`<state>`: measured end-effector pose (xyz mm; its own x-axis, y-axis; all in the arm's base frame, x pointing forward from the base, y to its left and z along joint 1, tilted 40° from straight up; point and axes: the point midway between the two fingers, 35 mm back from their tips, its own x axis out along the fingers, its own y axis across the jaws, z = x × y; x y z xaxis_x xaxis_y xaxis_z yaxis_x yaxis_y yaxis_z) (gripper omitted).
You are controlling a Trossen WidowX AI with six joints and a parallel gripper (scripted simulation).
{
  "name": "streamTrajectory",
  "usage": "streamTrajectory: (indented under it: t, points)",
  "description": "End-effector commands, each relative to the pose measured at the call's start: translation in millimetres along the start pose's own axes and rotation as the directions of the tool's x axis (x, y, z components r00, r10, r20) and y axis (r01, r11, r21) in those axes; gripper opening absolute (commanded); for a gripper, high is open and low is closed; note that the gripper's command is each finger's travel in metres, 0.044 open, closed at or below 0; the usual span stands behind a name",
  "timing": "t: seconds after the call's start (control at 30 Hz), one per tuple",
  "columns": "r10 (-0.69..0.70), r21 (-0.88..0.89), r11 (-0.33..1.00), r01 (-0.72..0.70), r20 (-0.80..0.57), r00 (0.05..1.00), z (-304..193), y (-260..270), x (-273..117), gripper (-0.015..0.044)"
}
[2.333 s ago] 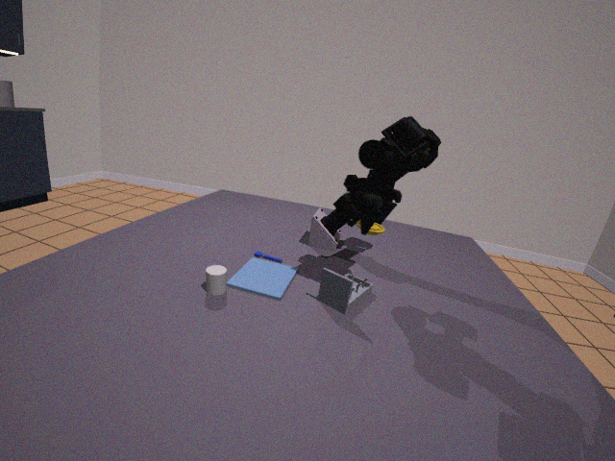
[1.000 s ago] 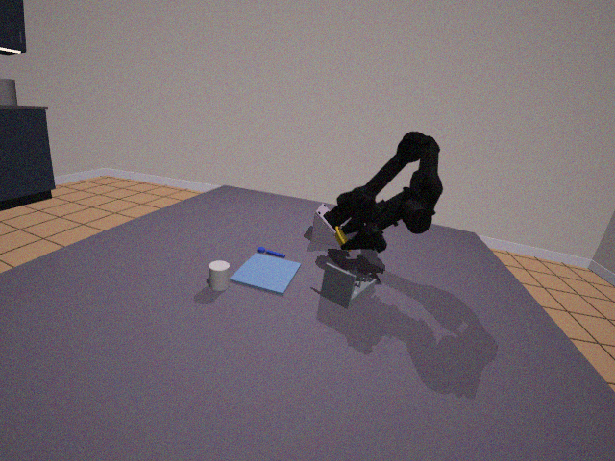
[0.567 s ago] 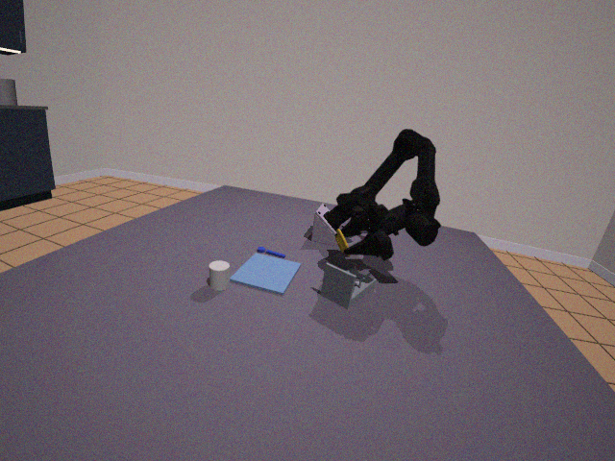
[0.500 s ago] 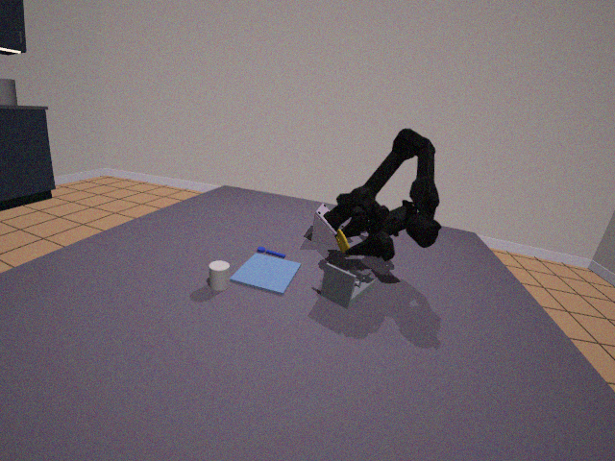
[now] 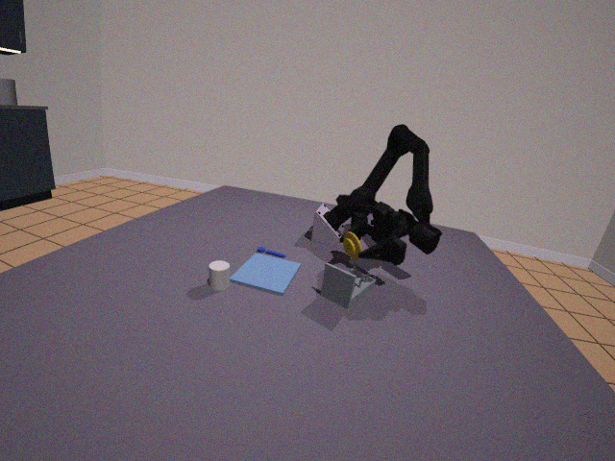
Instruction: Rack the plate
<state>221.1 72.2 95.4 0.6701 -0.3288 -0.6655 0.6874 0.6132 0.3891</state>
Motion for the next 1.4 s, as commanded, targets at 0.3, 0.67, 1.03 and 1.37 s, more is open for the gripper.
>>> streamTrajectory:
  t: [0.3, 0.67, 1.03, 1.37]
  points:
    - [0.224, -0.020, 0.974, -0.224, 0.171, 0.959, -2, 12, -20, 0.0000]
    - [0.369, -0.025, 0.926, -0.377, 0.273, 0.888, -3, 15, -39, 0.0000]
    - [0.369, -0.025, 0.926, -0.376, 0.272, 0.889, -6, 16, -37, 0.0000]
    - [0.368, -0.026, 0.927, -0.375, 0.268, 0.891, -23, 22, -20, 0.0000]
